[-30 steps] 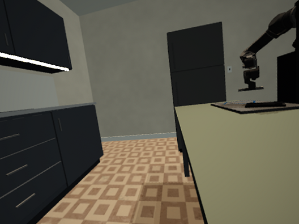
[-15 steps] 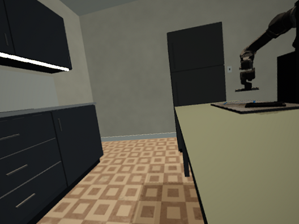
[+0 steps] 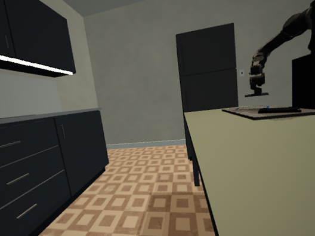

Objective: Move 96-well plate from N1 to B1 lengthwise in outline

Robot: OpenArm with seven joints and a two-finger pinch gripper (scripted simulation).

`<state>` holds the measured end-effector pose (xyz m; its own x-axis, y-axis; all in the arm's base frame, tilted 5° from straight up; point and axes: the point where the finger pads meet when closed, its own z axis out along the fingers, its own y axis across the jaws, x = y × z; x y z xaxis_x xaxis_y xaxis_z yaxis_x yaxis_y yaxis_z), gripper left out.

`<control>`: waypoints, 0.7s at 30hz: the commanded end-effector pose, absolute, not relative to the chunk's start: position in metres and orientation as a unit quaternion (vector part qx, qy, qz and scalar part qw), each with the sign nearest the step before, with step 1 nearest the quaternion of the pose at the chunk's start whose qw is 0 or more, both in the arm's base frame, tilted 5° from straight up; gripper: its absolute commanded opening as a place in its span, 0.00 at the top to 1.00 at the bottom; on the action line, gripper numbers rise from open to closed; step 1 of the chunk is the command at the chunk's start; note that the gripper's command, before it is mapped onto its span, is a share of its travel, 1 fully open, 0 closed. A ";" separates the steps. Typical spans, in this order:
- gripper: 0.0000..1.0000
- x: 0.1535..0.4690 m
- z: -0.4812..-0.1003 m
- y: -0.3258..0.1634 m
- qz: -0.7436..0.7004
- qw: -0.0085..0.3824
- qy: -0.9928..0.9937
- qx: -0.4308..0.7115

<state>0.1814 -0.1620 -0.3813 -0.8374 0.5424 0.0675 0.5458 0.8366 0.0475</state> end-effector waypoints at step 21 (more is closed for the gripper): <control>1.00 0.182 -0.386 -0.205 -0.031 0.023 -0.958 -0.286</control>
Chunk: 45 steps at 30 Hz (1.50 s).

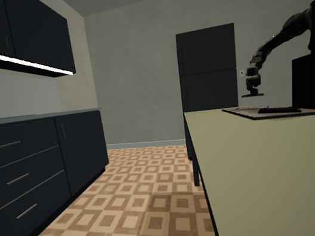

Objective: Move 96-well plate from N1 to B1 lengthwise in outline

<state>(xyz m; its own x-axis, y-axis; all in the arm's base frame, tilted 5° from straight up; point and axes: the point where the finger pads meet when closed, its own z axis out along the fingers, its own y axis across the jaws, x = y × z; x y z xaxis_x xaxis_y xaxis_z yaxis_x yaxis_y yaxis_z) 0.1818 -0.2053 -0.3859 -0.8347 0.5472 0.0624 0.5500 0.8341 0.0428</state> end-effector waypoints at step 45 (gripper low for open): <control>1.00 0.181 -0.389 -0.228 -0.031 0.023 -0.958 -0.286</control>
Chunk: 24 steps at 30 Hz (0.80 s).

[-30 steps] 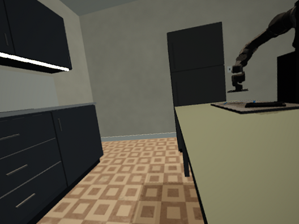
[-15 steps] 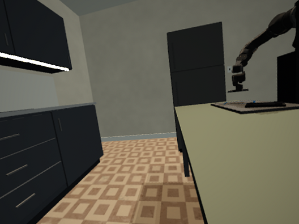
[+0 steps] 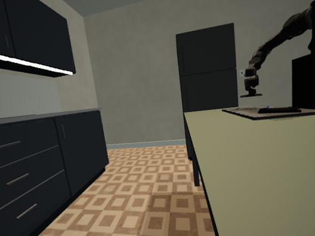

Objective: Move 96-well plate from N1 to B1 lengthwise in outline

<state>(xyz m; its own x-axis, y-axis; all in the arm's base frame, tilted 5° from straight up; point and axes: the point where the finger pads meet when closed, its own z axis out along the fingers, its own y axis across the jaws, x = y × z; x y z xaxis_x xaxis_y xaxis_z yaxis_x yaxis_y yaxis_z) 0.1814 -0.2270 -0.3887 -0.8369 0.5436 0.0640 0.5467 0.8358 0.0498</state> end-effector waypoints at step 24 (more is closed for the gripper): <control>1.00 0.180 -0.419 -0.223 -0.032 0.024 -0.958 -0.285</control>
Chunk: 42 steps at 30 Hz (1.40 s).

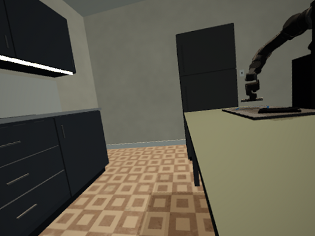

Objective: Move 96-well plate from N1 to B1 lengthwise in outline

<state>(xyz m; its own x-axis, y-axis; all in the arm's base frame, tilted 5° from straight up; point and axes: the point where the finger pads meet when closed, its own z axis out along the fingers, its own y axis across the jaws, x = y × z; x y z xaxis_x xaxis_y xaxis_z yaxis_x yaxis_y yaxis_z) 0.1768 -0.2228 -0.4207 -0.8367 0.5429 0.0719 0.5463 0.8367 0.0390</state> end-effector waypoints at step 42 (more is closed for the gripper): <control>1.00 0.182 -0.458 -0.222 -0.029 0.023 -0.957 -0.287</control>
